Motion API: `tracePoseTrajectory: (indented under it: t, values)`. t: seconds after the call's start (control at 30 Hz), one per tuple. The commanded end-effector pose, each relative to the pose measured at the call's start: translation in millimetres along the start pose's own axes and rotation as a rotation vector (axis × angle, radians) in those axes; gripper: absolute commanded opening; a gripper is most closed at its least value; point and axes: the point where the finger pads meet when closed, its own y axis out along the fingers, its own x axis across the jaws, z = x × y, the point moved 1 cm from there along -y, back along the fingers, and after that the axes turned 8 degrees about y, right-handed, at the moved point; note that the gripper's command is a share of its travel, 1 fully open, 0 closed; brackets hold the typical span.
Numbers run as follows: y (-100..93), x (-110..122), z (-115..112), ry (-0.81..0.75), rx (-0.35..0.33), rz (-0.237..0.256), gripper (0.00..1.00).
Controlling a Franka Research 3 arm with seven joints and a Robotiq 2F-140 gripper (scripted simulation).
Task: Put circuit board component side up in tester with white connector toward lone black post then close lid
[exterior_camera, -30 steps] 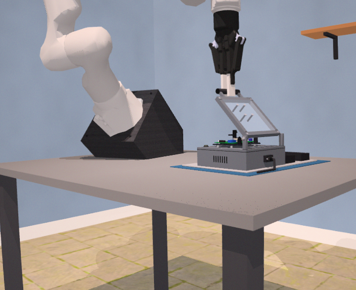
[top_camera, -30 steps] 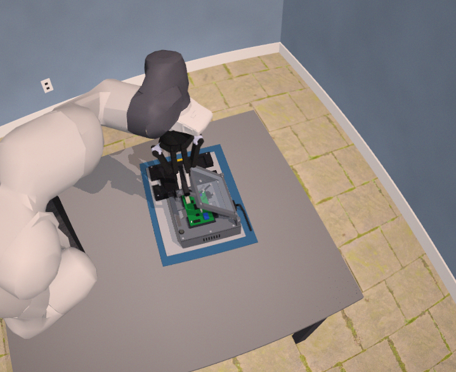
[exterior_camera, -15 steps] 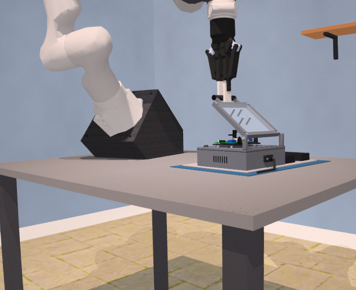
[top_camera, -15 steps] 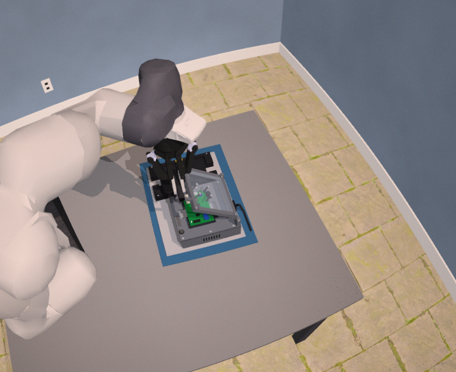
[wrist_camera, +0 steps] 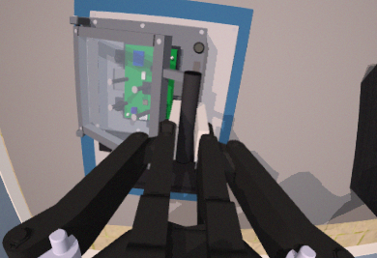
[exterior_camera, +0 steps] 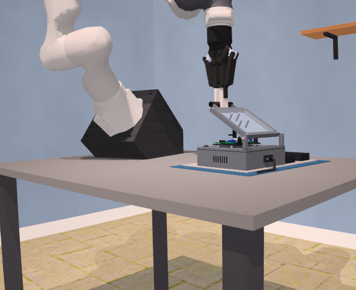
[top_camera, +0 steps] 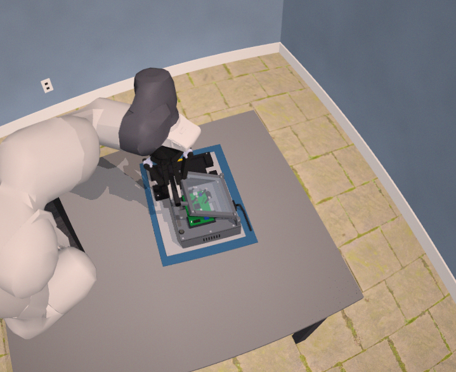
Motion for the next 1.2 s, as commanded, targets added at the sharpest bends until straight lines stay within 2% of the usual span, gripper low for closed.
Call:
tracePoseTrajectory:
  t: [0.0,1.17]
  values:
    - [9.2,5.4,1.0,0.003,0.002,-0.004,0.00]
    - [64.9,23.2,3.4,0.003,0.002,-0.004,0.00]
